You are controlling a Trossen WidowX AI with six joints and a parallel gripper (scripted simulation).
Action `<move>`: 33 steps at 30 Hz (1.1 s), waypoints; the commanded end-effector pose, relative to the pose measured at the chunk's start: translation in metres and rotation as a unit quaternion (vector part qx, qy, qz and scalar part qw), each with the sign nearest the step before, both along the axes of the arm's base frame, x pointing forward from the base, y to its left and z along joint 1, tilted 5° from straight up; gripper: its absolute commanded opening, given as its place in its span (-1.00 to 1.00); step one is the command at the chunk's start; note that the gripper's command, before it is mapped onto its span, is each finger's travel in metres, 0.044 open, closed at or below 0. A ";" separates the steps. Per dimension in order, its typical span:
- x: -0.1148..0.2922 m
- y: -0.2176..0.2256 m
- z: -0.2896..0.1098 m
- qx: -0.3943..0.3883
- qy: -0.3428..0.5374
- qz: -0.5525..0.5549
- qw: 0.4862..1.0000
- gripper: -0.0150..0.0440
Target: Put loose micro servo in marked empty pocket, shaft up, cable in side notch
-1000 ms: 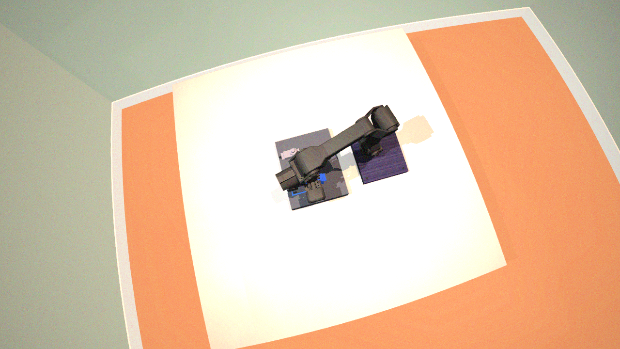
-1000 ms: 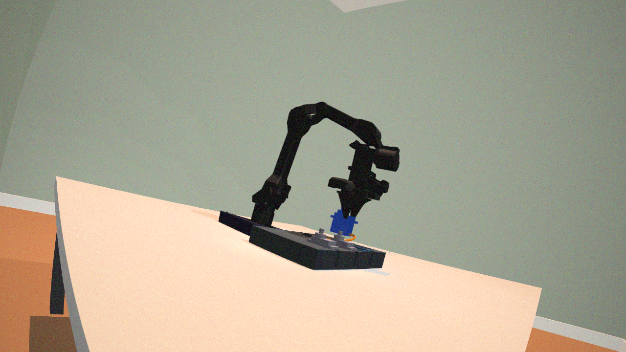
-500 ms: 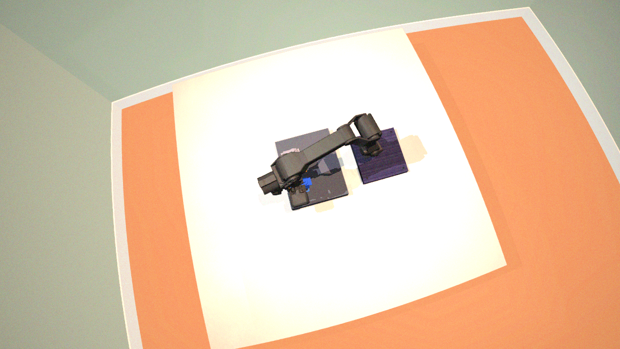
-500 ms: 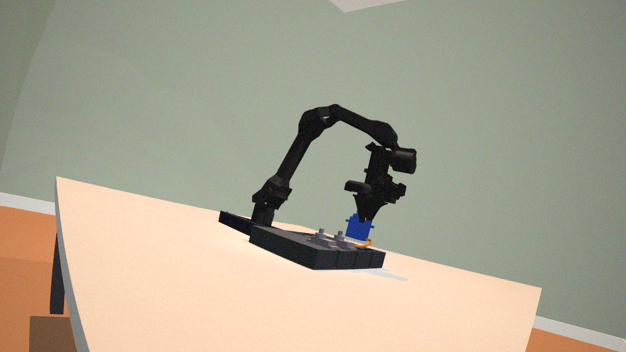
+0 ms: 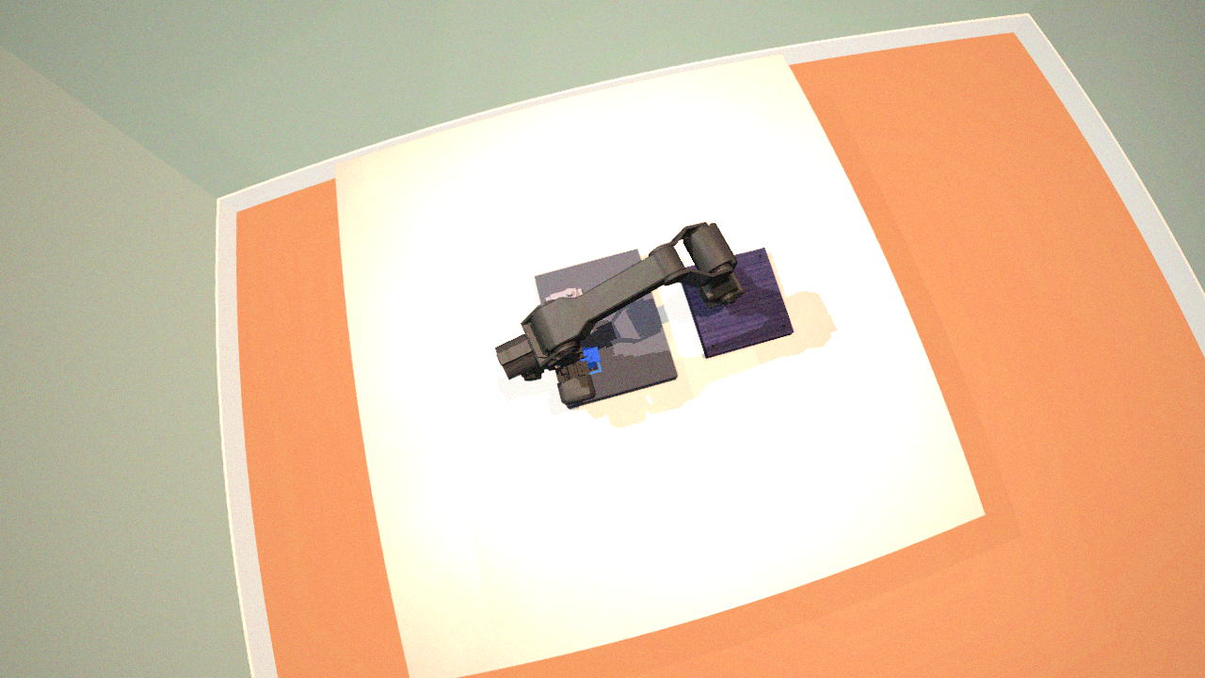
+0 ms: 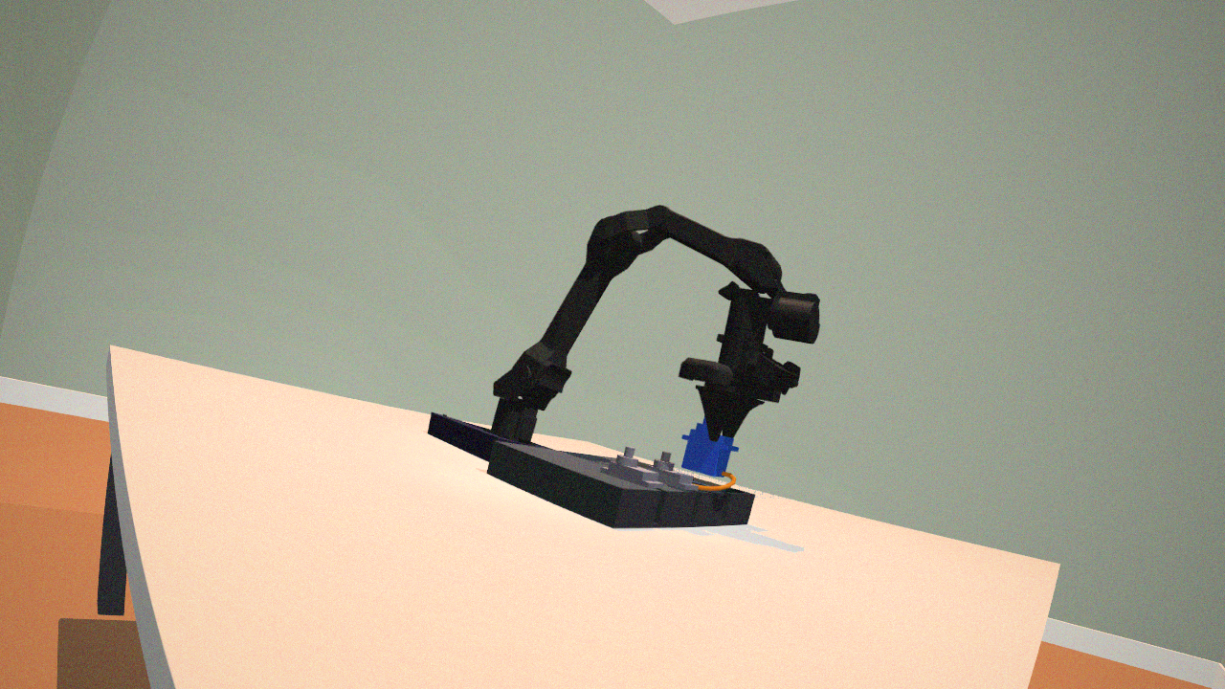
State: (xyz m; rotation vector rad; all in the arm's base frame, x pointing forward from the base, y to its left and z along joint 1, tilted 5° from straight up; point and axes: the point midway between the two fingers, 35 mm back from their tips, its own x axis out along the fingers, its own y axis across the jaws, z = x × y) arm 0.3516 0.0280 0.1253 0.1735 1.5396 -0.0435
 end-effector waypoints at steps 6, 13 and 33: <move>0.000 0.002 -0.010 0.002 0.000 0.002 1.000 -0.49; 0.000 0.002 -0.010 0.002 0.000 0.002 1.000 -0.49; 0.001 0.003 -0.024 0.002 0.000 0.002 1.000 -0.49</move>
